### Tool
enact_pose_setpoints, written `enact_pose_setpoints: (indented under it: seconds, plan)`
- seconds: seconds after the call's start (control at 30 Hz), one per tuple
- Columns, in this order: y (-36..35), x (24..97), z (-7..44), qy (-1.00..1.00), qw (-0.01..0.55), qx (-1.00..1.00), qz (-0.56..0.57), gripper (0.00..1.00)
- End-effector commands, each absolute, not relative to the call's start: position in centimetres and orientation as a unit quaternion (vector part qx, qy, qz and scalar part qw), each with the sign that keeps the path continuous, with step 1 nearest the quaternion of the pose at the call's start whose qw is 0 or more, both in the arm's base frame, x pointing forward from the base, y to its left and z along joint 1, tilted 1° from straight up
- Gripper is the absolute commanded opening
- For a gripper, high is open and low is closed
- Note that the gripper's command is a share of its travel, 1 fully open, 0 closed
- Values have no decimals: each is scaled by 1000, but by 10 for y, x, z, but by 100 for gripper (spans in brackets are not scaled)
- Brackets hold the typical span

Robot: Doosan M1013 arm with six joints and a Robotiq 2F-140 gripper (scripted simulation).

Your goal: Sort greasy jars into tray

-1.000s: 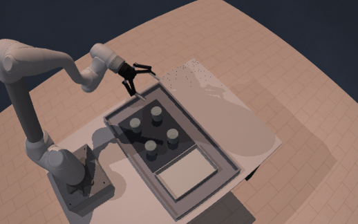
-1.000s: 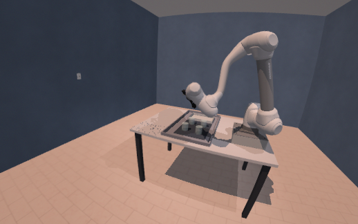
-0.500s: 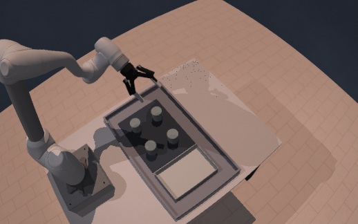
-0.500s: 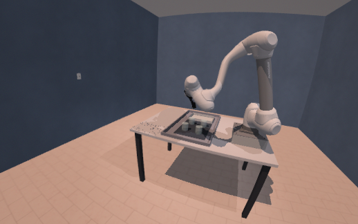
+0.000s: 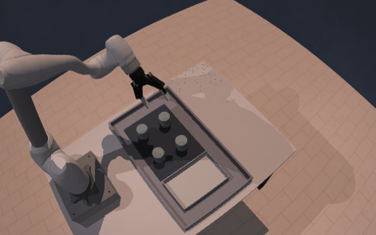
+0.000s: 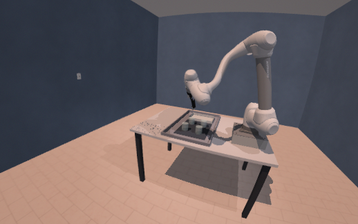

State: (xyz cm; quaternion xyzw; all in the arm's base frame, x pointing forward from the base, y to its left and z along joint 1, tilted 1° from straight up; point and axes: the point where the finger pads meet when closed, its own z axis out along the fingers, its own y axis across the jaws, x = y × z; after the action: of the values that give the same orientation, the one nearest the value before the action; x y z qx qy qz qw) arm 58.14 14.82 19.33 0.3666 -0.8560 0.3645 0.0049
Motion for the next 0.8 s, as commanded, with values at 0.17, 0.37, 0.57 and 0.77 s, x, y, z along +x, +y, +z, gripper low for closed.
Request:
enact_pose_setpoints:
  seconds: [0.17,0.37,0.57,0.77]
  plan:
    - [137,574,185,-898,4,320,301,100]
    - [137,574,185,-898,4,320,301,100]
    - [129,568,178,-928,3,278,247,100]
    - [120,561,171,-953,1,234,191,100]
